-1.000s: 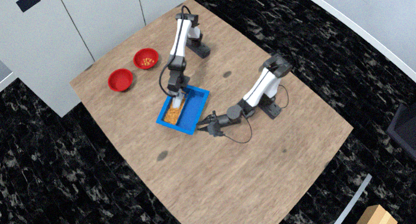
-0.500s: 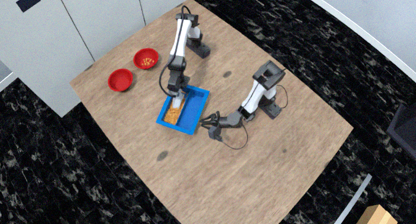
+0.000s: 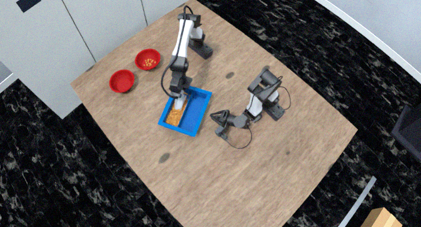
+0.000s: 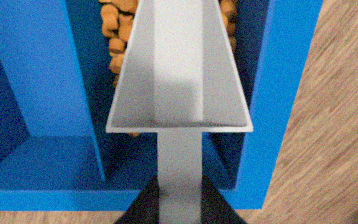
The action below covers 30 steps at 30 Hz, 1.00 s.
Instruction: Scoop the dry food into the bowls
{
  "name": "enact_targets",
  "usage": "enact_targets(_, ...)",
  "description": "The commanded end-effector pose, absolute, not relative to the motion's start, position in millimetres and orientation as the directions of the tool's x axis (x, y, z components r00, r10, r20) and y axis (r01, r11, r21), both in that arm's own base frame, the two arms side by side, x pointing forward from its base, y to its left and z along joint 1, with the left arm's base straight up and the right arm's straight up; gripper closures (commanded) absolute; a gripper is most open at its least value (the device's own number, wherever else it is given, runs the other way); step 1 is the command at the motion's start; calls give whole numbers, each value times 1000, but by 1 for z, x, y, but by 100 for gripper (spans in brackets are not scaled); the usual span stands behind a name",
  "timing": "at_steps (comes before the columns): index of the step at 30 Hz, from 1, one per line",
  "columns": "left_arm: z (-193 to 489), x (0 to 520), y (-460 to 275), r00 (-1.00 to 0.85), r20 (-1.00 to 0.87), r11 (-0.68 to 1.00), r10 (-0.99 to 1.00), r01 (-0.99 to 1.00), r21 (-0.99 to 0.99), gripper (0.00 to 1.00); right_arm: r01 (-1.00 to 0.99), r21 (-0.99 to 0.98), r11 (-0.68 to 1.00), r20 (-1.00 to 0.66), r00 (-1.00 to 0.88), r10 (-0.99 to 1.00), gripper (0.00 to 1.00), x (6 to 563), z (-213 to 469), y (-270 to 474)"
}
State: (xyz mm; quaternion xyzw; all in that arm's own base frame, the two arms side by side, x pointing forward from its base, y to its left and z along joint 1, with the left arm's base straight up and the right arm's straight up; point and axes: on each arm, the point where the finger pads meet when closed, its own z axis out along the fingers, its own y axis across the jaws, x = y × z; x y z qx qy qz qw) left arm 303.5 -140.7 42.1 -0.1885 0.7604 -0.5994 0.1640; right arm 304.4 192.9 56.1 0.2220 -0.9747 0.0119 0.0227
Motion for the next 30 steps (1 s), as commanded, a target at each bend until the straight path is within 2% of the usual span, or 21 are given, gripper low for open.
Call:
enact_targets(1,49,299,-145,-883,-20,153,-470,-60,-986,73,-431,-4,903,-9,-902,-431,100,313,77,196)
enact_targets(30,38,317,-162,-870,-25,175,-492,-70,-982,73,-431,-4,903,-9,-902,-431,100,313,77,196)
